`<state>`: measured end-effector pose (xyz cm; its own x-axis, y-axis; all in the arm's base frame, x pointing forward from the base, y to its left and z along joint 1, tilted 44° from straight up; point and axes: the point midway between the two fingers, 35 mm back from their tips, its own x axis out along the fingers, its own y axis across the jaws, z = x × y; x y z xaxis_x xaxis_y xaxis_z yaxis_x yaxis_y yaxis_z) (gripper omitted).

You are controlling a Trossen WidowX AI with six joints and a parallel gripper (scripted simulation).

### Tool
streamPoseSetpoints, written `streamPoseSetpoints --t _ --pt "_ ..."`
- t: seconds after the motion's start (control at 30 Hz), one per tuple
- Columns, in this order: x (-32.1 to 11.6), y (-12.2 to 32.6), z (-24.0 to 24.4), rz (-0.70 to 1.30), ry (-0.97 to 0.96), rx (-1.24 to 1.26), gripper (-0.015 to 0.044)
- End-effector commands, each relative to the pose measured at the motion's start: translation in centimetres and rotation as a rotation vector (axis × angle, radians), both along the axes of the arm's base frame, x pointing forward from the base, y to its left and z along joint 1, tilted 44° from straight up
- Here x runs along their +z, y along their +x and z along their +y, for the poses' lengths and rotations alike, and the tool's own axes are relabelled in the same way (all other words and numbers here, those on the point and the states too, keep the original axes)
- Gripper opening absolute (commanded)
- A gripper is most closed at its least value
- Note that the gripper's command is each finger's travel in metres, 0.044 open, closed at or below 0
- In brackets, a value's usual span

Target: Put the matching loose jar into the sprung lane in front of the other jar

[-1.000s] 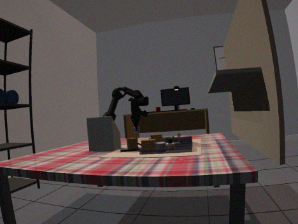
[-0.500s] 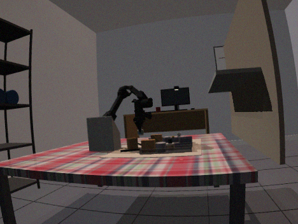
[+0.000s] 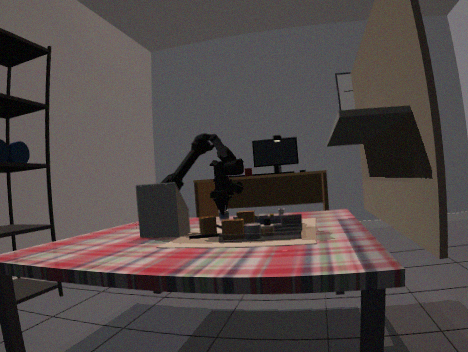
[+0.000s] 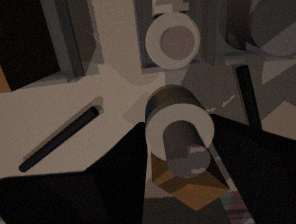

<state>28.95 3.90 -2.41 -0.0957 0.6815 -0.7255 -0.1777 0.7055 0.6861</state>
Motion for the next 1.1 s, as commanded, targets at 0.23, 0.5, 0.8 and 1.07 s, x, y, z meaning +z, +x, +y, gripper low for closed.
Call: streamPoseSetpoints --t 0.23,0.5,0.8,1.07 --pt "-2.1 0.1 1.3 0.007 -0.005 -0.011 0.0000" --pt "-2.3 0.2 1.5 0.007 -0.004 -0.011 0.0000" --pt "-2.3 0.6 1.6 0.007 -0.004 -0.011 0.0000" --pt "-2.3 0.9 1.6 0.006 -0.004 -0.011 0.0000"
